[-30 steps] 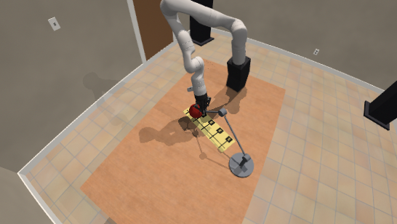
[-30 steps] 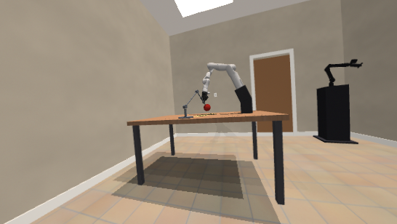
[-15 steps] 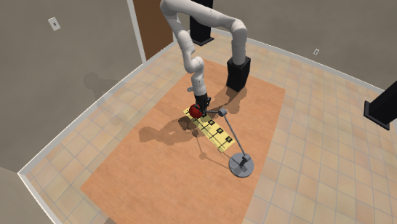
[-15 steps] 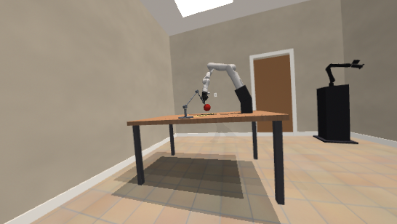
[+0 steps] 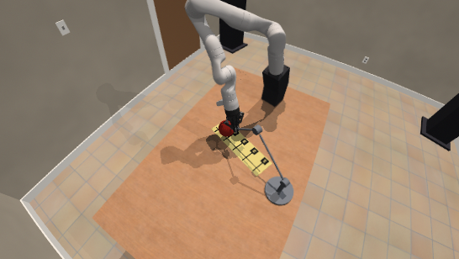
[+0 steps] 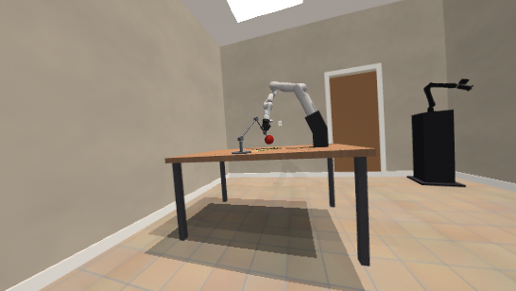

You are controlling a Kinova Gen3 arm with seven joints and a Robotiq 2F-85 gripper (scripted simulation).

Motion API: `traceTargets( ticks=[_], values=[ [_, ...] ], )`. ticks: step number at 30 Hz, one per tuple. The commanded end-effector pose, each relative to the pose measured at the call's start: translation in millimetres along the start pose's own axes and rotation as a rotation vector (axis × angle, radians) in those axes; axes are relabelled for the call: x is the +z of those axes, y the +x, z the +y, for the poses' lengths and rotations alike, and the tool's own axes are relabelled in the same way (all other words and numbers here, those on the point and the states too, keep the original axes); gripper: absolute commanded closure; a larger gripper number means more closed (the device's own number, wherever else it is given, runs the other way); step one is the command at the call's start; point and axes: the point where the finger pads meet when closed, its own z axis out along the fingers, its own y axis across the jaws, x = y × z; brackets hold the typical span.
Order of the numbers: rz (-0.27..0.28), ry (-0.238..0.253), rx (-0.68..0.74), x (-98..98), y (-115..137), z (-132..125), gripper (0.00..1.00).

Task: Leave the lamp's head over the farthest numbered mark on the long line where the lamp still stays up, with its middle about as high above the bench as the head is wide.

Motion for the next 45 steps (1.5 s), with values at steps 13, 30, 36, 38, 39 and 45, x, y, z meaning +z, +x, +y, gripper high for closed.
traceTargets(
  ticks=[13,30,36,38,39,45],
  values=[
    [-0.013,0.001,-0.009,-1.1,-13.9,-1.2,1.00],
    [0.004,0.001,0.002,-1.3,-3.2,-0.7,0.00],
    [0.004,0.001,0.002,-1.3,-3.3,-0.7,0.00],
    [0.004,0.001,0.002,-1.3,-3.4,-0.7,0.00],
    [0.004,0.001,0.002,-1.3,-3.4,-0.6,0.00],
    [0.004,0.001,0.001,-1.2,-3.6,-0.6,0.00]
  ],
)
